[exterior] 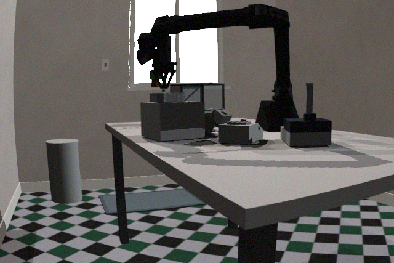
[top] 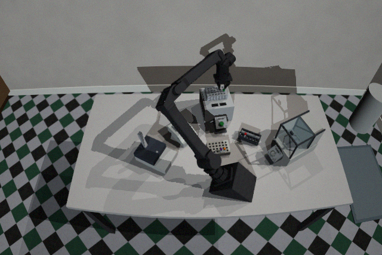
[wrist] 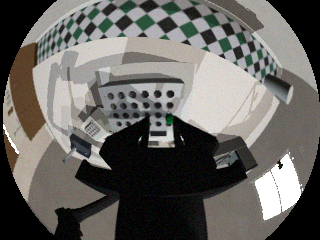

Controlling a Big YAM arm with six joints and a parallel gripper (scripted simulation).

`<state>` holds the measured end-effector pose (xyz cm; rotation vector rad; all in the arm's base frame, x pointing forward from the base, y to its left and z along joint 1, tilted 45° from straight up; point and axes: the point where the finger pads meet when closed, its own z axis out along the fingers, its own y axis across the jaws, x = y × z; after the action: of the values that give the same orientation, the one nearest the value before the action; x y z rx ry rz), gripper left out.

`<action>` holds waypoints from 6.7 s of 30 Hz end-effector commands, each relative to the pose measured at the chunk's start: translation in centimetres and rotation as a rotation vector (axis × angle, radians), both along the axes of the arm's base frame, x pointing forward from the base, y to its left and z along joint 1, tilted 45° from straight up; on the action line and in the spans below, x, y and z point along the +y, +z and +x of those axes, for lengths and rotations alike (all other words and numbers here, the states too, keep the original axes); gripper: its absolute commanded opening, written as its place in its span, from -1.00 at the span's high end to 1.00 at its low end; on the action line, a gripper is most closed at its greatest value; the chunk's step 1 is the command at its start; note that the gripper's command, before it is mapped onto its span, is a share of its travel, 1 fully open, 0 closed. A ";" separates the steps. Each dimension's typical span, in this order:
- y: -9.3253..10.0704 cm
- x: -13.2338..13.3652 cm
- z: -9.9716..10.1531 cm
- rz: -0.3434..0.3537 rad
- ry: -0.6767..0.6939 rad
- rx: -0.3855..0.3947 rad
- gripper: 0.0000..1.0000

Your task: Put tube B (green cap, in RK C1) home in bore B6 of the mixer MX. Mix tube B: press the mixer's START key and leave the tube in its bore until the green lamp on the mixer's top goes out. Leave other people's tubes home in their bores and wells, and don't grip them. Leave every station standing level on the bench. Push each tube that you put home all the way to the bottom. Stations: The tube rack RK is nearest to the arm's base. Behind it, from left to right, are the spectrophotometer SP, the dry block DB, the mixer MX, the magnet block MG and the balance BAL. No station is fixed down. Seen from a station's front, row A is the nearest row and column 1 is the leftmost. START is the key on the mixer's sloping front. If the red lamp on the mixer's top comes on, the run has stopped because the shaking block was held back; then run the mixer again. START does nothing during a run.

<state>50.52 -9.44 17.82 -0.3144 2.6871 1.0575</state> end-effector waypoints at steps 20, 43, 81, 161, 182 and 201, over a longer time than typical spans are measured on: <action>1.1 -3.7 0.9 -0.014 -0.018 -0.037 0.28; 1.7 -5.2 -0.8 0.007 -0.018 0.003 0.28; 3.2 -4.5 0.1 -0.012 -0.006 -0.033 0.28; -4.8 1.9 -16.4 0.016 -0.137 0.099 1.00; -6.2 1.7 -19.9 0.139 -0.350 -0.401 1.00; -6.5 1.4 -21.0 0.133 -0.330 -0.405 1.00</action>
<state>28.70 -6.93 10.43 -0.0137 2.2175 0.9885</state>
